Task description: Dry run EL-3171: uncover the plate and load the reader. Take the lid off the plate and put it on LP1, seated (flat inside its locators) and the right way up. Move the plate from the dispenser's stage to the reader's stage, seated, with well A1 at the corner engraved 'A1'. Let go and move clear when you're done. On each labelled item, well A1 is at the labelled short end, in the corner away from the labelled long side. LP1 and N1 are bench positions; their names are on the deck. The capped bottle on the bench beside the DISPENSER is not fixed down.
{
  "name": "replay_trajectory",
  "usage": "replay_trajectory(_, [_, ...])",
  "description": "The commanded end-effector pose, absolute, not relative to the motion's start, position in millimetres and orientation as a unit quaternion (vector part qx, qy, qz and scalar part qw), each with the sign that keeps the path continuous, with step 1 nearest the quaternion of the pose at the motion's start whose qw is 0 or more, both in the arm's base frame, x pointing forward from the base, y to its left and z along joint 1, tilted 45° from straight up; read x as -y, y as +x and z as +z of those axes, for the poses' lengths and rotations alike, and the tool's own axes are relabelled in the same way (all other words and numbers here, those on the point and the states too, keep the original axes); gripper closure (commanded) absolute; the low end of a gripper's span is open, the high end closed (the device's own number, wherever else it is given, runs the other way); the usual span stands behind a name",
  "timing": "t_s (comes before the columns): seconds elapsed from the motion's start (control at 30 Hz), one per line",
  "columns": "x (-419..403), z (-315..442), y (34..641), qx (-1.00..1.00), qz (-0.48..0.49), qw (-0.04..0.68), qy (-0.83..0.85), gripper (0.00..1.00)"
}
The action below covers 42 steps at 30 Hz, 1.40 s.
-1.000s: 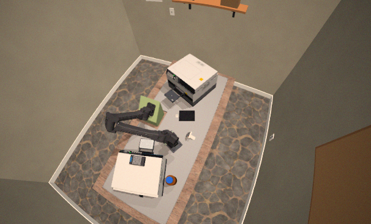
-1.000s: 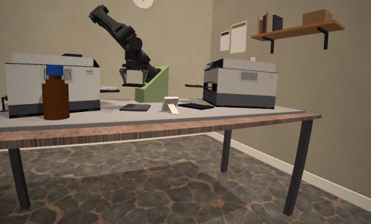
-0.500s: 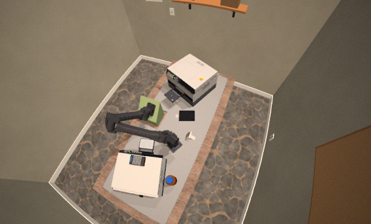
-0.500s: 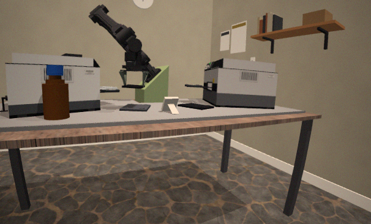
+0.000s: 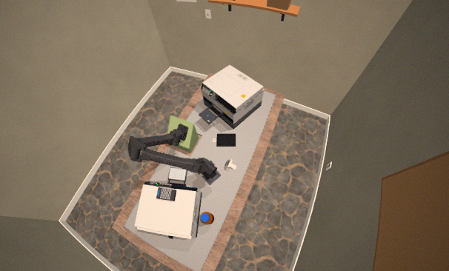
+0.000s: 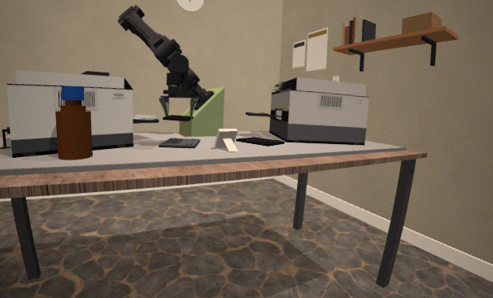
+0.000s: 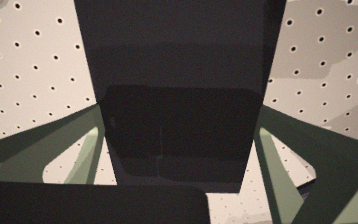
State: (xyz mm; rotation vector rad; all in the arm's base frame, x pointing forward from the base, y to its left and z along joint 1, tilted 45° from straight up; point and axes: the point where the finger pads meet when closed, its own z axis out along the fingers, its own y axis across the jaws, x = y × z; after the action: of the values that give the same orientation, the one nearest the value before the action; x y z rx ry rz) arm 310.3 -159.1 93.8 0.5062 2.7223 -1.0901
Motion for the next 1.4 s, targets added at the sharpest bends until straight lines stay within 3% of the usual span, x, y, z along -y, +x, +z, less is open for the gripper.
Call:
replay_trajectory(0.0, [162.4,90.6,312.9,-0.913,-0.364,0.084,0.164,0.15])
replay_trajectory(1.37, [174.6,75.8,315.6,-0.913,-0.364,0.084,0.166,0.15])
